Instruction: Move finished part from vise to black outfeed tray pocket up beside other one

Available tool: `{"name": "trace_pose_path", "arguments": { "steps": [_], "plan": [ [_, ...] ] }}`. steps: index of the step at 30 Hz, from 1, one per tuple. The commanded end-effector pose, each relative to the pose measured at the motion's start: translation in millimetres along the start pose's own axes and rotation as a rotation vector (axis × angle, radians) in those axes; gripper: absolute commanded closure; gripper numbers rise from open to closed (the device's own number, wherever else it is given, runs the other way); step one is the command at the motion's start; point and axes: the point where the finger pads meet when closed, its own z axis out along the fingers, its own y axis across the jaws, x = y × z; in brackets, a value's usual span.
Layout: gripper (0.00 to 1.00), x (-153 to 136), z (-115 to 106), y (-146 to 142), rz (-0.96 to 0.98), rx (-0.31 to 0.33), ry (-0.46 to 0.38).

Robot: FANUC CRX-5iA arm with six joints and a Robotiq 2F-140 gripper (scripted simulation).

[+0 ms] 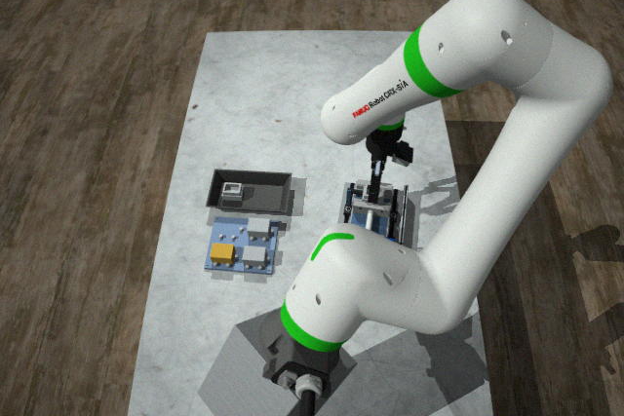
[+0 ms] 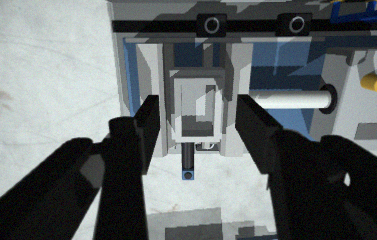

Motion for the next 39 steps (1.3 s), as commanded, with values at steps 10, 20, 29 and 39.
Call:
{"name": "trace_pose_path", "arguments": {
  "steps": [10, 20, 29, 39],
  "plan": [
    [0.54, 0.0, 3.3, -0.7, 0.0, 0.001, 0.0],
    [0.54, 0.0, 5.3, -0.7, 0.0, 0.001, 0.0],
    [0.54, 0.0, 6.0, -0.7, 0.0, 0.001, 0.0],
    [0.54, 0.0, 6.0, -0.7, 0.0, 0.001, 0.0]
  ]
}}
